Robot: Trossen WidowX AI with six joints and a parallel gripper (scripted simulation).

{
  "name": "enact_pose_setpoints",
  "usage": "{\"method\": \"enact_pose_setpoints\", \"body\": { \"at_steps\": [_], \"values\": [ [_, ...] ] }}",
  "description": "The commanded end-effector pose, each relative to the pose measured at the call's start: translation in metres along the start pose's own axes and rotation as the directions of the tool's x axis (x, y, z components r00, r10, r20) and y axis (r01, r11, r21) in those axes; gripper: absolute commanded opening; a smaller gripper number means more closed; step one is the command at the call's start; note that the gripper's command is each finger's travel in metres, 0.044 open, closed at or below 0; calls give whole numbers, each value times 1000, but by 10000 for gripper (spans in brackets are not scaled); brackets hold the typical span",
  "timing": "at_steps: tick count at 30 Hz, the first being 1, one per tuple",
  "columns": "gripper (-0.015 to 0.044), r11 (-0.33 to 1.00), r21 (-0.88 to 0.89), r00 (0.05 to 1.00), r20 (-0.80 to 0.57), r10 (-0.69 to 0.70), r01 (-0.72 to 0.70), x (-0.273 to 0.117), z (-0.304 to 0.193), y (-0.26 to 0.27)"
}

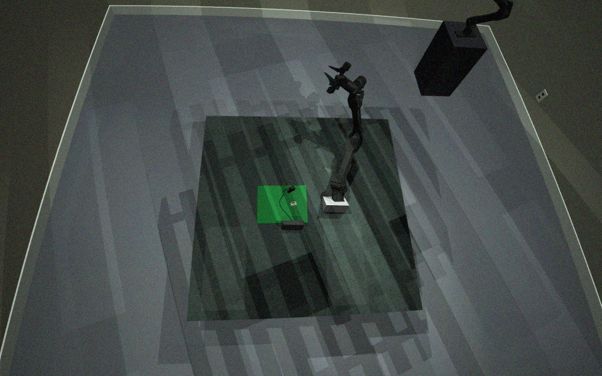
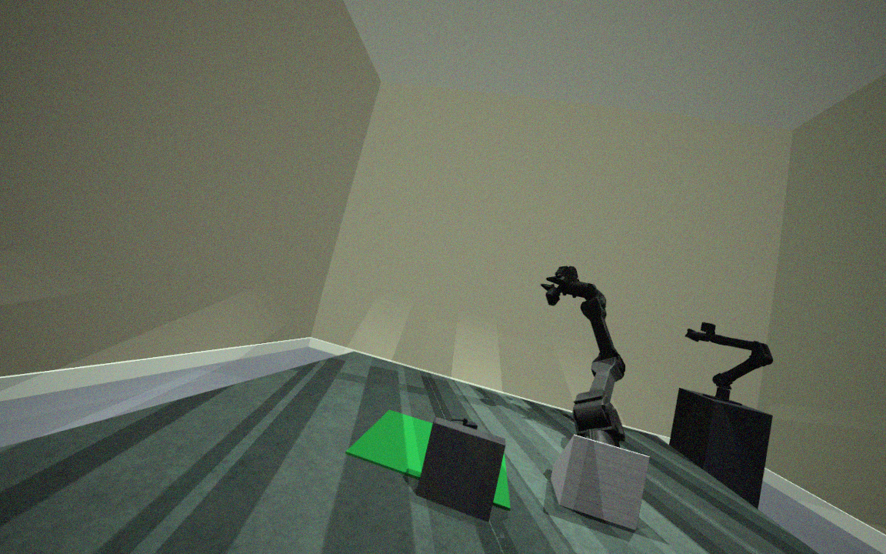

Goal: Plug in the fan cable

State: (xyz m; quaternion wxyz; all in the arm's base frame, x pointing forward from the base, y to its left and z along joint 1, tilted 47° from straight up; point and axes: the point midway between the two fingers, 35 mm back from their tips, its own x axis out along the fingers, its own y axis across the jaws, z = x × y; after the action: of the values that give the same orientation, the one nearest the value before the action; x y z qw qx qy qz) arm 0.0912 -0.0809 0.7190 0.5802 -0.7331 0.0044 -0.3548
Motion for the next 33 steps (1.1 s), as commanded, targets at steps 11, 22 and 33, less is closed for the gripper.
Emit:
{"method": "enact_pose_setpoints", "body": {
  "at_steps": [11,22,33],
  "values": [
    [440,991,30,980,155,125,-131,16,107,46],
    [440,926,14,868,355,347,-376,6,232,136],
    [440,657,15,636,266,724,-754,-29,295,294]
  ]
}}
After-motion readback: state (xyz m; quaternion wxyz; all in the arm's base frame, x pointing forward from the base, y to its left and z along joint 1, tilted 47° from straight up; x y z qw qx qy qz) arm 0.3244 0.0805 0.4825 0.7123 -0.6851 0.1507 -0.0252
